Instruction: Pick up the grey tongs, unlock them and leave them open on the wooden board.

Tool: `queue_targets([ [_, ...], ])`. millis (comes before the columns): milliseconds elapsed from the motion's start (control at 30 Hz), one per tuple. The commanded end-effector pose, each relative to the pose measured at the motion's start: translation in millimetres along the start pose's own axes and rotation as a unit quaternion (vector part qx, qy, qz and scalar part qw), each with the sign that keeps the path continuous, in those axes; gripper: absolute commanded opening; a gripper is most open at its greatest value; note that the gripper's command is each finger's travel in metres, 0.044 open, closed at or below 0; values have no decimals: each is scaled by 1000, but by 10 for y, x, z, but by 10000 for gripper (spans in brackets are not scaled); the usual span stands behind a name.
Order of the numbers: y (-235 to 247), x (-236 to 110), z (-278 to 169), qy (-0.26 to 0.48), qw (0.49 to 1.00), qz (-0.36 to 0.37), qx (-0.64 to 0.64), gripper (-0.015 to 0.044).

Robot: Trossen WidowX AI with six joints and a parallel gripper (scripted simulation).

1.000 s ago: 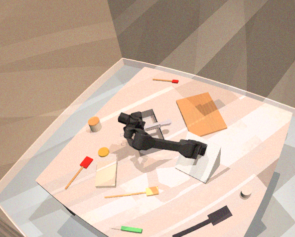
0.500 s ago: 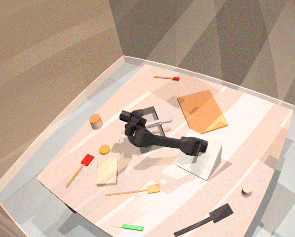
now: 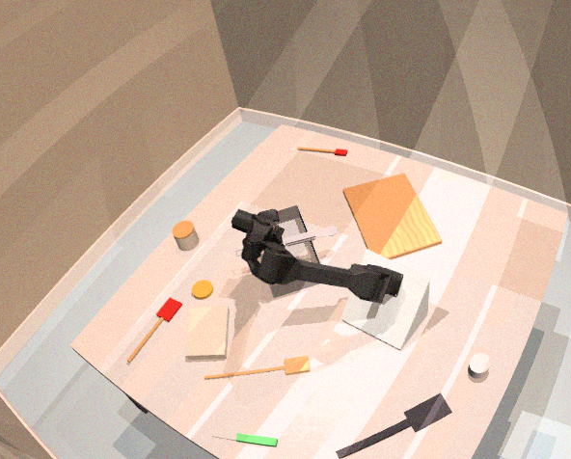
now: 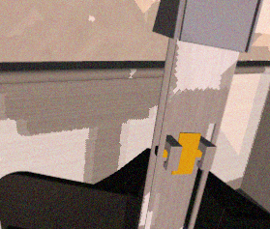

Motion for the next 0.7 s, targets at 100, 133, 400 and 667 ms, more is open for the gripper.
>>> queue_targets([
  [100,-306,-569,108,-14,1000,-11,-2,-150],
  [133,-306,-569,108,-14,1000,-11,-2,-150],
  [400,-306,-569,108,-14,1000,-11,-2,-150],
  [667,-361,-540,118,4,1000,18,-7,-150],
])
Point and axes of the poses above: the point midway between the two fingers, 35 mm back from their tips, its own x axis out along the fingers, its own y axis across the jaws, z = x × y, the point moved 9 cm from there along -x, back along the fingers, and after that the axes turned 15 degrees about x, right-handed, at the moved point
